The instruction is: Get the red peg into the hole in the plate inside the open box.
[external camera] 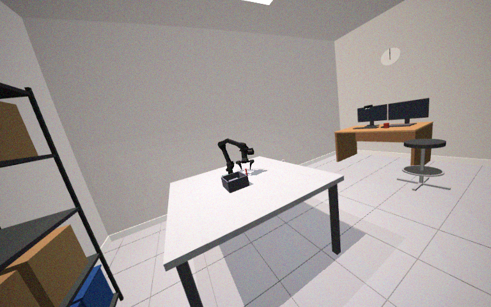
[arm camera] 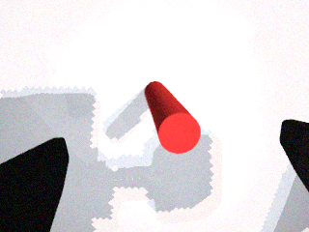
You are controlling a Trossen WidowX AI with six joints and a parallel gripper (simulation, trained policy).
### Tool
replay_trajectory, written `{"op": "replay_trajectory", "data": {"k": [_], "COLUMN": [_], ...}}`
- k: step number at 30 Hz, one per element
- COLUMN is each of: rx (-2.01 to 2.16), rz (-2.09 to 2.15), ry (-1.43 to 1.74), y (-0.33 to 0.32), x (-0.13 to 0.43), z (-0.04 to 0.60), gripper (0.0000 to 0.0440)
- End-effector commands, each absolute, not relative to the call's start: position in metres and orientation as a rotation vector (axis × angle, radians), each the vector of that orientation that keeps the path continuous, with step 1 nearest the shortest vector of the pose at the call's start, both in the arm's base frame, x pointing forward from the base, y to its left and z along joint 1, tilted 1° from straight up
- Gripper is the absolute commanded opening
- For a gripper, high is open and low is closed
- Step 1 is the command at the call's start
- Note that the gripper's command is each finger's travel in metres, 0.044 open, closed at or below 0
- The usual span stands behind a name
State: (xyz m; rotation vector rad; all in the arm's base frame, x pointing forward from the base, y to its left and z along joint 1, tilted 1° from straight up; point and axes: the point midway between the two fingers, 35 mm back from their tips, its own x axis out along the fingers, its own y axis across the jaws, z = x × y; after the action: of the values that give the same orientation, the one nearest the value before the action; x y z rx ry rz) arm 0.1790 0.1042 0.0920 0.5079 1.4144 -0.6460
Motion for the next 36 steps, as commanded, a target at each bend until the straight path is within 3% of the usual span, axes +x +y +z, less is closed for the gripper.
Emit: {"op": "replay_trajectory", "data": {"k": [1, 6, 8, 24, 36], "rx": [0.482, 0.461, 0.448, 0.388, 0.328], "rz": [-0.671, -0.673, -0.675, -0.759, -0.782], "ry": [1.402, 1.380, 1.380, 1.425, 1.295], "y": [0.101, 0.098, 0.096, 0.085, 0.059], "x": [0.181, 0.183, 0.183, 0.179, 0.198], "z": [0.069, 0.049, 0.043, 0.023, 0.074], "gripper": [0.0440, 0.0436, 0.0412, 0.0002, 0.0000]}}
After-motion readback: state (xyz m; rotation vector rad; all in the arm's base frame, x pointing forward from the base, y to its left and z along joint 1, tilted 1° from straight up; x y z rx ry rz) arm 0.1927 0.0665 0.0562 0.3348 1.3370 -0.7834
